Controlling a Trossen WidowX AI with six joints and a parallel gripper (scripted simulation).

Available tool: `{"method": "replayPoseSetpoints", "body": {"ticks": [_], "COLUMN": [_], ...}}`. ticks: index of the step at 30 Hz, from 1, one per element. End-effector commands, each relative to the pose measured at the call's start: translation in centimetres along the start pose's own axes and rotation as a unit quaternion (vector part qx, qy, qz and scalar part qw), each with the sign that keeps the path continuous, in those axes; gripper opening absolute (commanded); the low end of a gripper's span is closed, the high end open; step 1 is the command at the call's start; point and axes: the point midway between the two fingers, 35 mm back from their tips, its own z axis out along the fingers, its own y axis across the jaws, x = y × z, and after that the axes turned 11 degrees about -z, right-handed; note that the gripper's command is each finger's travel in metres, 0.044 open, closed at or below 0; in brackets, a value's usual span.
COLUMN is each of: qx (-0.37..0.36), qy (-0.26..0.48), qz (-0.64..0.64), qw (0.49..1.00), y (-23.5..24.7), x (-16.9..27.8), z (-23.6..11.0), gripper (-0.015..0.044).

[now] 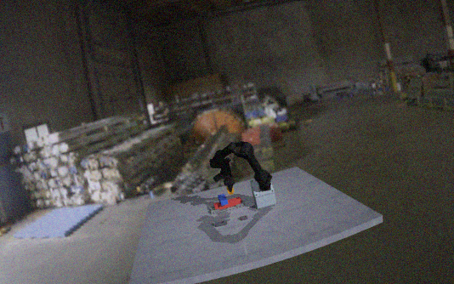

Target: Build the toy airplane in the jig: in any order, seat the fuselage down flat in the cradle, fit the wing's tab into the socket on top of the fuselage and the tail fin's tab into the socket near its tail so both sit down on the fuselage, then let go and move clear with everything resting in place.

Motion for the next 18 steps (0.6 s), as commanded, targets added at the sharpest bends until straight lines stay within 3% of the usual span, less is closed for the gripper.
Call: {"method": "replayPoseSetpoints", "body": {"ticks": [1,18], "qx": [0.0,-0.006], "qy": [0.001,0.0], "qz": [-0.005,-0.024], "qw": [1.0,1.0], "y": [-1.5,-6.1], "x": [0.5,2.9], "z": [0.4,2.3], "gripper": [0.0,0.0]}}
